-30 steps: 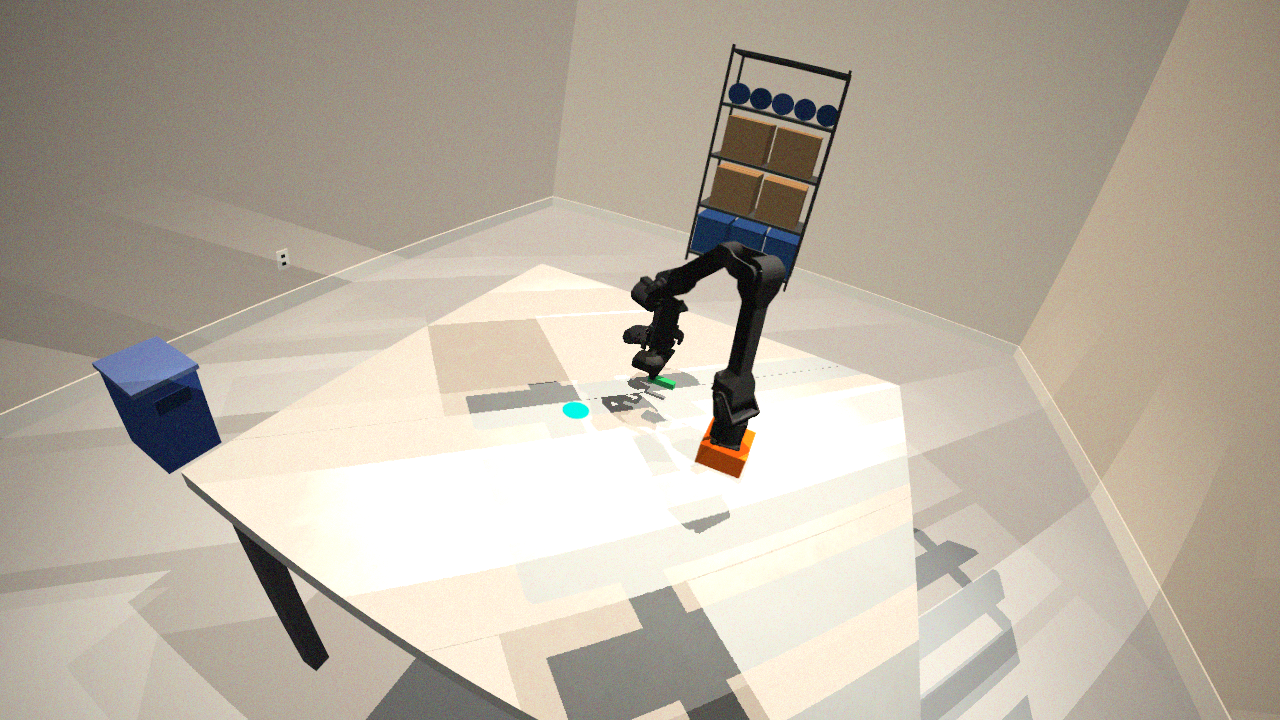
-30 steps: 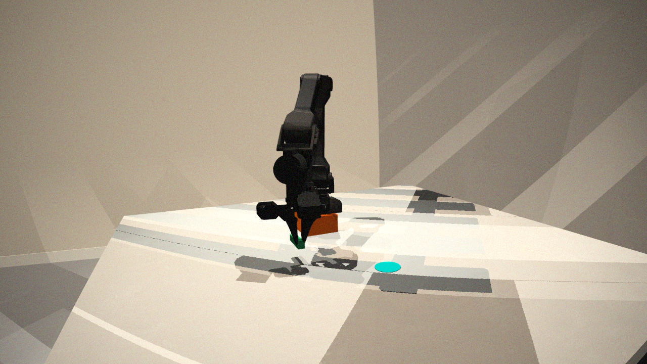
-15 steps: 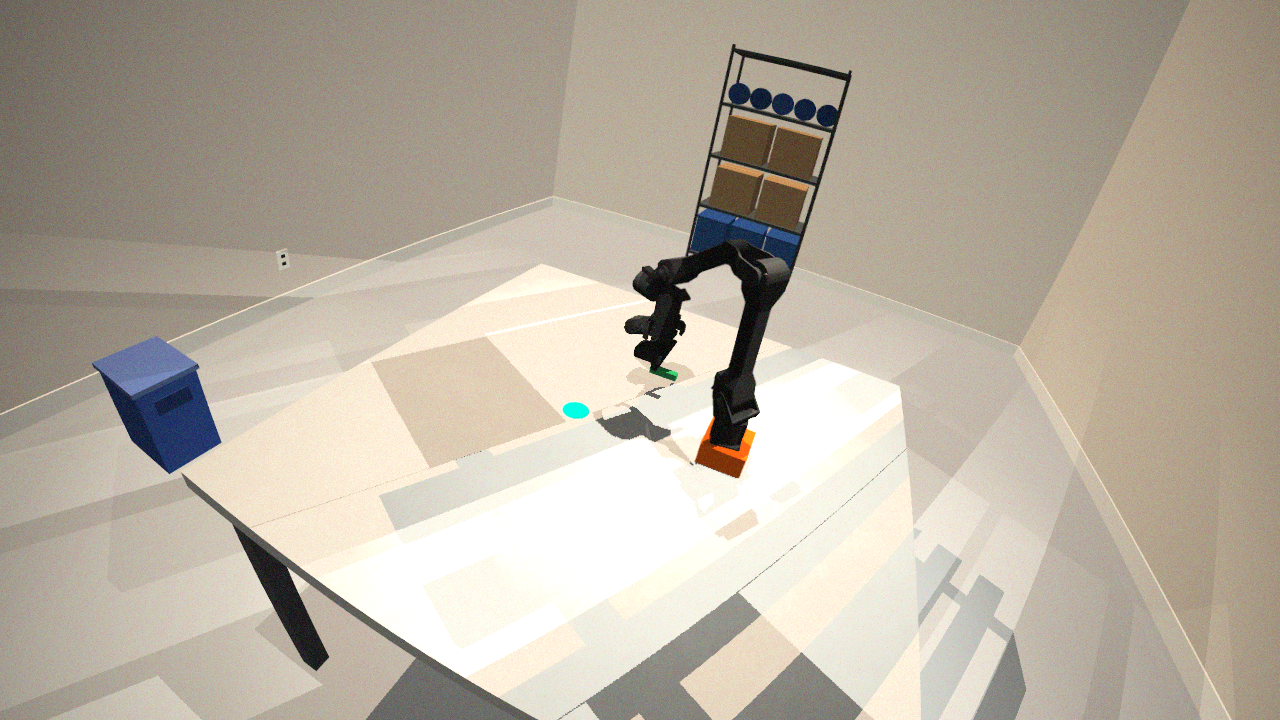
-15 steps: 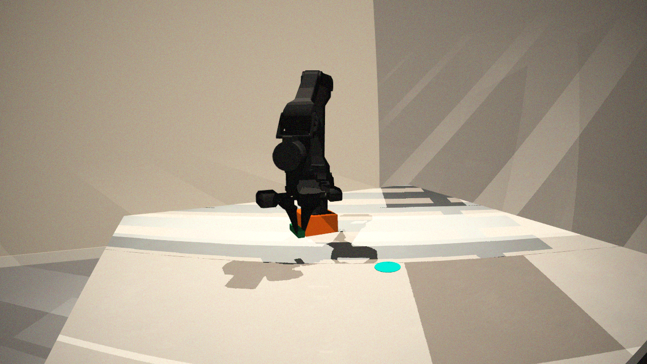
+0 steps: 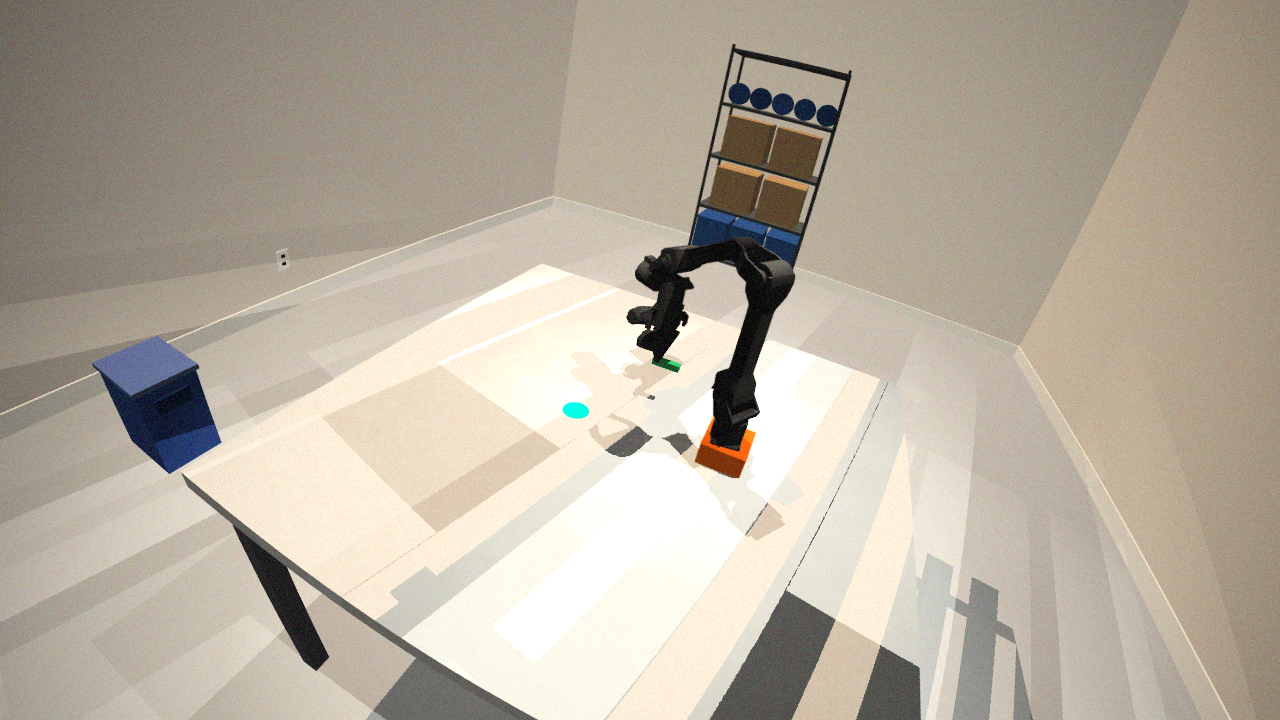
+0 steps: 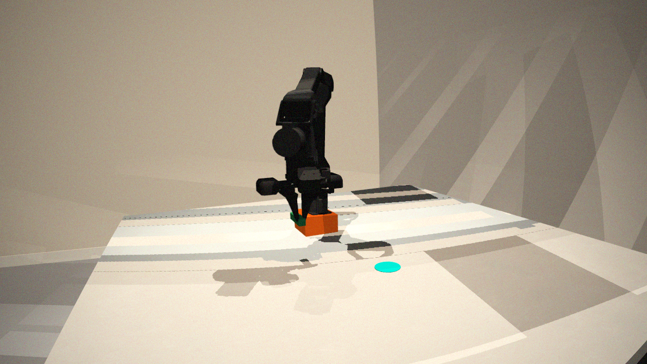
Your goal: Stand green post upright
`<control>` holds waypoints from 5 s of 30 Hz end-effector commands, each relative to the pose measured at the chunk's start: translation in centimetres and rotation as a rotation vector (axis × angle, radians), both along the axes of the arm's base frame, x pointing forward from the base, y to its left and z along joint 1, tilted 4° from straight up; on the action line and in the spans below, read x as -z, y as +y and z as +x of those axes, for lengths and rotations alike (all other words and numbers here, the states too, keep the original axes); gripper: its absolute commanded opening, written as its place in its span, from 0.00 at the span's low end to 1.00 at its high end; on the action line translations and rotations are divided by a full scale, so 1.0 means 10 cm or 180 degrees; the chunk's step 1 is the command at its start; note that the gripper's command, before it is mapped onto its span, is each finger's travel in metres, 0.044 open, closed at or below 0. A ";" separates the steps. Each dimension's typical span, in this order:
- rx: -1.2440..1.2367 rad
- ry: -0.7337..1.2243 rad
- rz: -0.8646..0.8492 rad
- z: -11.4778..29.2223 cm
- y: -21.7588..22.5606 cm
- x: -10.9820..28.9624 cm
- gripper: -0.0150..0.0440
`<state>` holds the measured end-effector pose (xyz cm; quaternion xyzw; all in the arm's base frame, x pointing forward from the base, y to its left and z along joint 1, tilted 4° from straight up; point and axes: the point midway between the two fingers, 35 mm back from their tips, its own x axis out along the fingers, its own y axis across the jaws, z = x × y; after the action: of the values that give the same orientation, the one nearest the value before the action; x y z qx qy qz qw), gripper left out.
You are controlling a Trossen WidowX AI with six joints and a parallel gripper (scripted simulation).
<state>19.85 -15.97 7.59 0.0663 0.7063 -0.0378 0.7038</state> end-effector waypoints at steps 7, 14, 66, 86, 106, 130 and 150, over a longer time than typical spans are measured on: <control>-0.0022 -0.0042 0.0016 -0.02 0.03 -0.21 0.29; -0.0117 -0.0047 0.0020 0.04 0.06 -0.26 0.29; -0.2048 -0.0172 0.0020 1.20 1.03 -0.51 0.29; -0.2449 -0.0305 0.0050 1.45 1.38 -0.51 0.29; -0.2186 -0.0753 0.0150 1.66 1.35 -0.34 0.29; -0.1908 -0.1281 0.0273 1.87 1.30 -0.18 0.29; -0.1712 -0.1711 0.0378 2.00 1.25 -0.10 0.29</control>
<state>39.73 -3.50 8.50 -0.0798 0.4991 0.2077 0.8375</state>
